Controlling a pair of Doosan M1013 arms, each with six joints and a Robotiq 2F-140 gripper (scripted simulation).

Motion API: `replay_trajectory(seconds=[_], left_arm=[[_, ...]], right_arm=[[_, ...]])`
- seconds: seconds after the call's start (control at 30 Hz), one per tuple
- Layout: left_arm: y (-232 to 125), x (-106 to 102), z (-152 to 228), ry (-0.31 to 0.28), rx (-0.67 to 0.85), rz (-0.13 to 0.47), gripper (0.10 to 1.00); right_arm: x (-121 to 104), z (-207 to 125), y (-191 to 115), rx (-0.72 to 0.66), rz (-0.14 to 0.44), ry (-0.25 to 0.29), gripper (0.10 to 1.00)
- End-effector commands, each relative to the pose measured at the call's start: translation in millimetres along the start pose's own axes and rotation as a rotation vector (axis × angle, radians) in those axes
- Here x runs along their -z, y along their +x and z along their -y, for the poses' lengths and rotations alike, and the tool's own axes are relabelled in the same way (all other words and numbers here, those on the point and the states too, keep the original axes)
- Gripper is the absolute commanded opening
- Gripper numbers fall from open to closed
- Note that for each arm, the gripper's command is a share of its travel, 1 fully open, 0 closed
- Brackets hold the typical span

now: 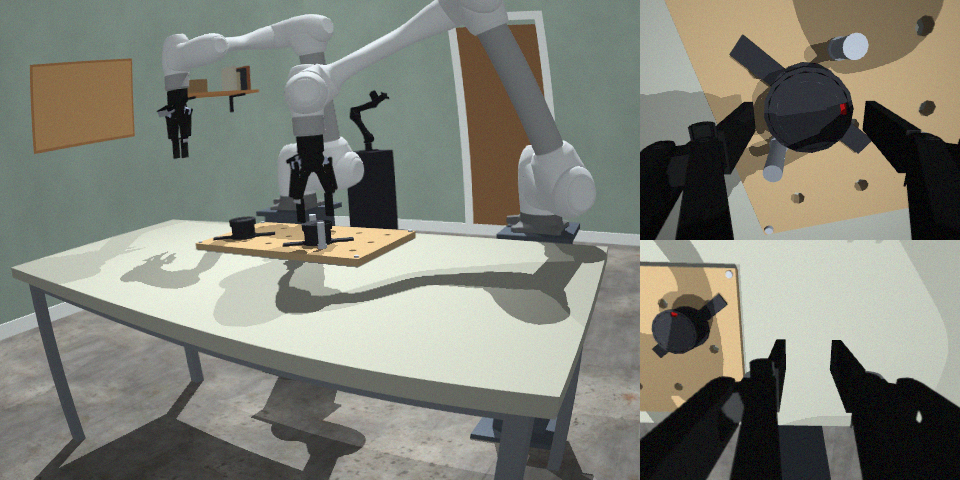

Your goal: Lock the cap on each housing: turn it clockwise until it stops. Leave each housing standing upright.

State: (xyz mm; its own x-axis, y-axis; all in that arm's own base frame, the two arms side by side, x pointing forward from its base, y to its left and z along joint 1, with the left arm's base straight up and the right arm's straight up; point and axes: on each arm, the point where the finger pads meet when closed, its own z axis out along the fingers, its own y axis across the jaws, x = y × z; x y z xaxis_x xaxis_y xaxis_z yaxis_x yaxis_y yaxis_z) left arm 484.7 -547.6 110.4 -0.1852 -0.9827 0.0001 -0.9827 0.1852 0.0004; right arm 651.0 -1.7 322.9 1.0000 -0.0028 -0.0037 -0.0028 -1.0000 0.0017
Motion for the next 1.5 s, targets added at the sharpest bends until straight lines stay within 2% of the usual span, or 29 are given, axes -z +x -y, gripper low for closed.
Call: replay_trajectory(seconds=[0.0,0.27,0.5,0.53,1.03,1.47], left_arm=[[-0.1,-4.4,0.4,0.001,0.001,-0.001,0.695],[-0.7,-18.1,0.5,0.002,0.003,-0.001,0.695],[-0.8,-20.8,0.6,0.002,0.003,-0.001,0.695],[-0.8,-20.7,0.6,0.002,0.003,-0.001,0.099],[-0.8,-20.7,0.6,0.002,0.003,-0.001,0.099],[-0.7,-20.7,0.4,0.001,-0.233,-0.001,0.099]], right_arm=[[0.8,0.1,0.2,0.0,-0.001,0.0,0.328],[0.8,0.1,0.2,0.0,-0.001,0.0,0.328],[0.8,0.1,0.2,0.0,-0.001,0.0,0.328],[0.8,0.1,0.2,0.0,-0.001,0.0,0.328],[0.8,0.1,0.2,0.0,-0.001,0.0,0.328],[0.8,0.1,0.2,0.0,-0.001,0.0,0.328]])
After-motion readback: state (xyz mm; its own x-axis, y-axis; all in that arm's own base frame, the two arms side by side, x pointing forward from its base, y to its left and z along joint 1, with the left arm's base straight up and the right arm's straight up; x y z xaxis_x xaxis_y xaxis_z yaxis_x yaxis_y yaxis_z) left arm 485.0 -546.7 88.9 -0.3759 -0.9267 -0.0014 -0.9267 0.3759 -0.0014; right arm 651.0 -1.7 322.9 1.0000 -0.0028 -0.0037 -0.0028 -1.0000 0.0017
